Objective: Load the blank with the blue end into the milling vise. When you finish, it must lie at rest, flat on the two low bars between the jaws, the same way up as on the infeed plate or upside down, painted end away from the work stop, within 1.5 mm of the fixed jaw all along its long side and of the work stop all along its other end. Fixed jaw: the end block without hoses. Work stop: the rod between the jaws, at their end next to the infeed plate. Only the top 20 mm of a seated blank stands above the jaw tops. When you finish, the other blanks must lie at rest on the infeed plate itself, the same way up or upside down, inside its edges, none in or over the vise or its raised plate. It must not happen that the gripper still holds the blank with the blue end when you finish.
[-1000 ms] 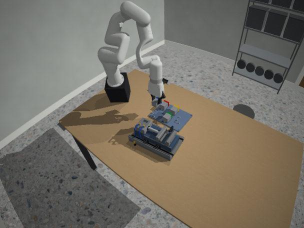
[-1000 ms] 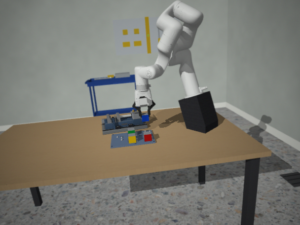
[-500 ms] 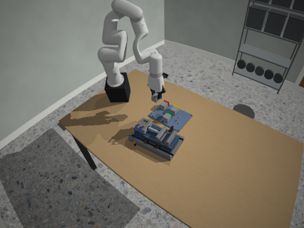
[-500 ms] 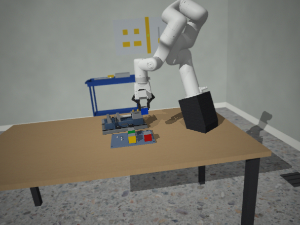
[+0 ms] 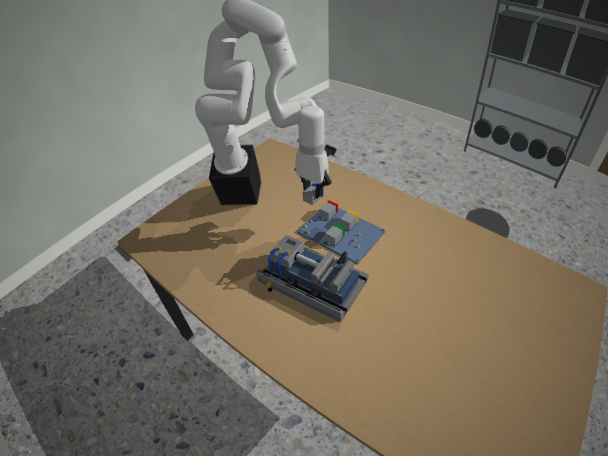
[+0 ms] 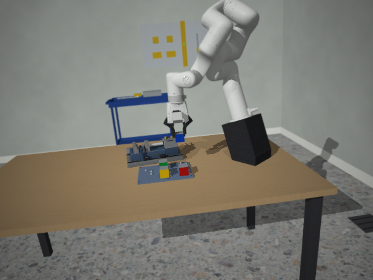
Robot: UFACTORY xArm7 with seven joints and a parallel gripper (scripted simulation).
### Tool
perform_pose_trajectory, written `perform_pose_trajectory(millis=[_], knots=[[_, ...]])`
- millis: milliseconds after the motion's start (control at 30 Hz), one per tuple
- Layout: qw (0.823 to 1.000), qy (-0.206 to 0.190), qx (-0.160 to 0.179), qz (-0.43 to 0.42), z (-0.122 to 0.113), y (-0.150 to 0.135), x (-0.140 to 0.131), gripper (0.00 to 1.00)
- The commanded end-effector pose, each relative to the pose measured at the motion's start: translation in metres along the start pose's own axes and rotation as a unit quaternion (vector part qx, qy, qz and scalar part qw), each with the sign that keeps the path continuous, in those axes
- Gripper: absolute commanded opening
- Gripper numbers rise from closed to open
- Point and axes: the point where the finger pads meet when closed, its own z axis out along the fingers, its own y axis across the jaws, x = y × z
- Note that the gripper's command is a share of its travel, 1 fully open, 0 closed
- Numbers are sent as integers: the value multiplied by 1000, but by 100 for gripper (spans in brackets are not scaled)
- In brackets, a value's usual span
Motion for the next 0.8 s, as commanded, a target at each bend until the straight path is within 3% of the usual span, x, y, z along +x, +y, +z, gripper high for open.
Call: perform_pose_trajectory(millis=[0, 767], knots=[[1000, 1, -1, 0, -1, 1, 0, 0], [1000, 1, -1, 0, 6, 1, 1, 0]])
